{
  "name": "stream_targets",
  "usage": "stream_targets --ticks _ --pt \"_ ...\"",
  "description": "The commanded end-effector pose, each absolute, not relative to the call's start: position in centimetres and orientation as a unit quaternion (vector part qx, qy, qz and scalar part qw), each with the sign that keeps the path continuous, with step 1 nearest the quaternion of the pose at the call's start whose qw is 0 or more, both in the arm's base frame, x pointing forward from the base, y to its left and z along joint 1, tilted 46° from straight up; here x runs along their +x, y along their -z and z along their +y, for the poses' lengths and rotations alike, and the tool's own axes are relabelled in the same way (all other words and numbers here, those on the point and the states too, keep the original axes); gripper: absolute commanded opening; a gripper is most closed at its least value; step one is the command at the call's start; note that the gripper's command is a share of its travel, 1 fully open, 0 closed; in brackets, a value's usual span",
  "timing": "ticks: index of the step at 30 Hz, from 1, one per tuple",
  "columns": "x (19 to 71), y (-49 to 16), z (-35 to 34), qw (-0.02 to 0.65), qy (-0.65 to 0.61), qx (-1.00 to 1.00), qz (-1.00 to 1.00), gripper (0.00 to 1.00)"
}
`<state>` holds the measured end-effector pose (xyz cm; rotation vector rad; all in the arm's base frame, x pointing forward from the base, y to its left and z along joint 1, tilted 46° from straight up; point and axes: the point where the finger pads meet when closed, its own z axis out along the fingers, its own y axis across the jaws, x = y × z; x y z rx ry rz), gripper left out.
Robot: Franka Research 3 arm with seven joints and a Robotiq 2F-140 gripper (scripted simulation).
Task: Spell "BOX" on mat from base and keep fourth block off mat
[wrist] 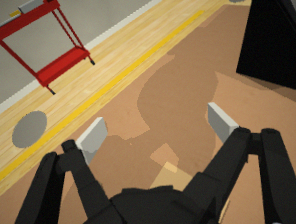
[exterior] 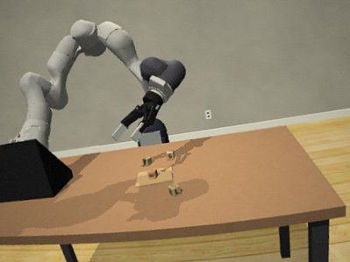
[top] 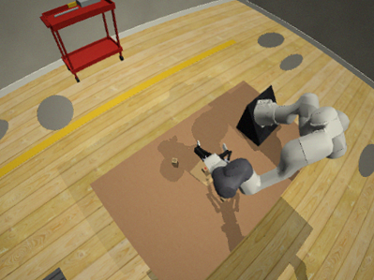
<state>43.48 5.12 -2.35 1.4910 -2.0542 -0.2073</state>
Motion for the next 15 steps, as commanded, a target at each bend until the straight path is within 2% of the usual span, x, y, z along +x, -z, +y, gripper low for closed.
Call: stream_targets --ticks 1,7,9,10,15 --pt "44.0 0.4 10.3 0.249 0.131 0.556 -0.782 1.00" --pt "45.5 -2.8 18.1 0.178 0.192 0.540 -0.800 1.00" --pt "45.5 -2.8 18.1 0.178 0.192 0.540 -0.800 1.00" --pt "46.1 -4.1 21.1 0.150 0.215 0.532 -0.805 1.00" --pt "47.2 -6.6 27.1 0.094 0.261 0.514 -0.812 1.00"
